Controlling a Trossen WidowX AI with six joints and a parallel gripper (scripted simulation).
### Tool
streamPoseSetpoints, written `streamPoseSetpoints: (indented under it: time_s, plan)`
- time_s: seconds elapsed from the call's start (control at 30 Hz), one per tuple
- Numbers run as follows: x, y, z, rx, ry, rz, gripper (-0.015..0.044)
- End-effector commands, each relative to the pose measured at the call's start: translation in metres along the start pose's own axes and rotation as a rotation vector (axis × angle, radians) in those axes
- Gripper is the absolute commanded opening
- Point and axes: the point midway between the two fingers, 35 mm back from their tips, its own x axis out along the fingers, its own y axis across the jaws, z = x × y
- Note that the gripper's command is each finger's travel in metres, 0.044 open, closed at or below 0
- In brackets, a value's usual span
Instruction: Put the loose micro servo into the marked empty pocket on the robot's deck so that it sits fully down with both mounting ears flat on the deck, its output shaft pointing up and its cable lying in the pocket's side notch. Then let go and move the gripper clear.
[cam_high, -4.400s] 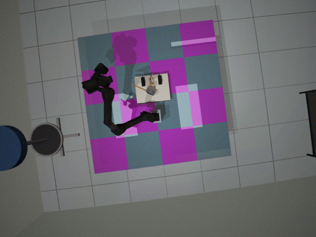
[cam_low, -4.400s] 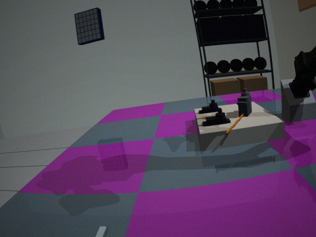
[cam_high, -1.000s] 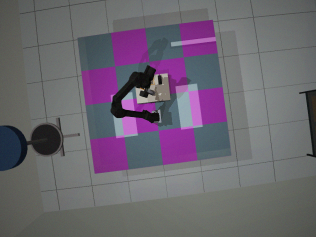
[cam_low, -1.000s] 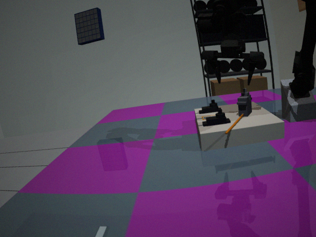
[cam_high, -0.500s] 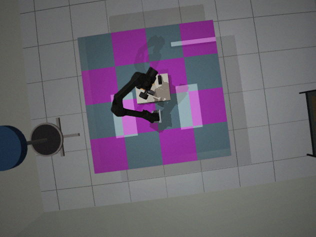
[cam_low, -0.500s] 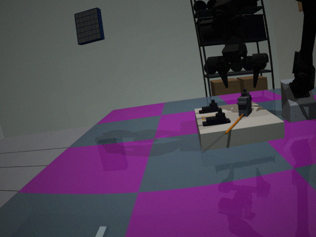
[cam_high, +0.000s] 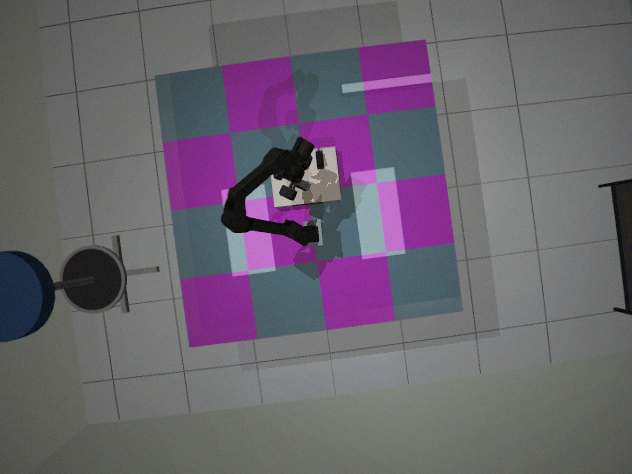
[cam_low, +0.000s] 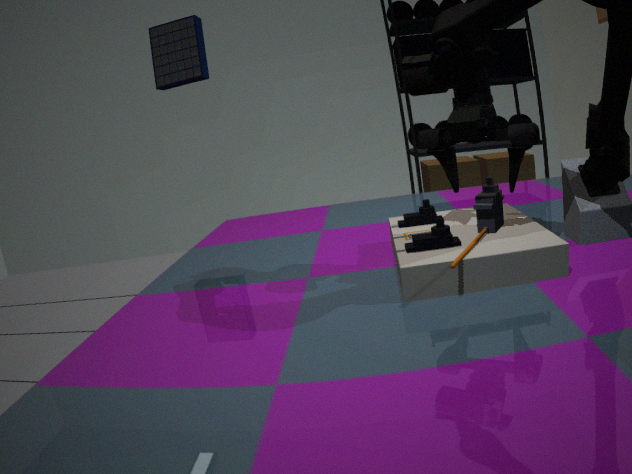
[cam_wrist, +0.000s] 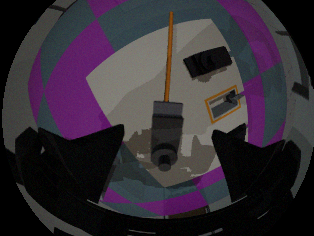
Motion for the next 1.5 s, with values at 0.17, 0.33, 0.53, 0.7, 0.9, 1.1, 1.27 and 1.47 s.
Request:
streamPoseSetpoints:
  time_s: [0.17, 0.33, 0.53, 0.7, 0.9, 1.1, 1.27, 1.47]
  plan:
    - [0.014, 0.003, -0.001, 0.009, -0.004, 0.009, 0.044]
    - [0.014, 0.003, -0.001, 0.009, -0.004, 0.009, 0.0309]
    - [0.014, 0.003, -0.001, 0.009, -0.004, 0.009, 0.0151]
    - [0.014, 0.003, -0.001, 0.009, -0.004, 0.009, 0.0098]
    - [0.007, 0.002, -0.001, 0.009, -0.003, 0.009, 0.0]
    - [-0.015, 0.009, -0.003, 0.01, -0.002, 0.009, 0.0]
    - [-0.016, 0.012, -0.004, 0.01, -0.002, 0.009, 0.0]
    - [-0.016, 0.014, -0.004, 0.01, -0.002, 0.009, 0.0]
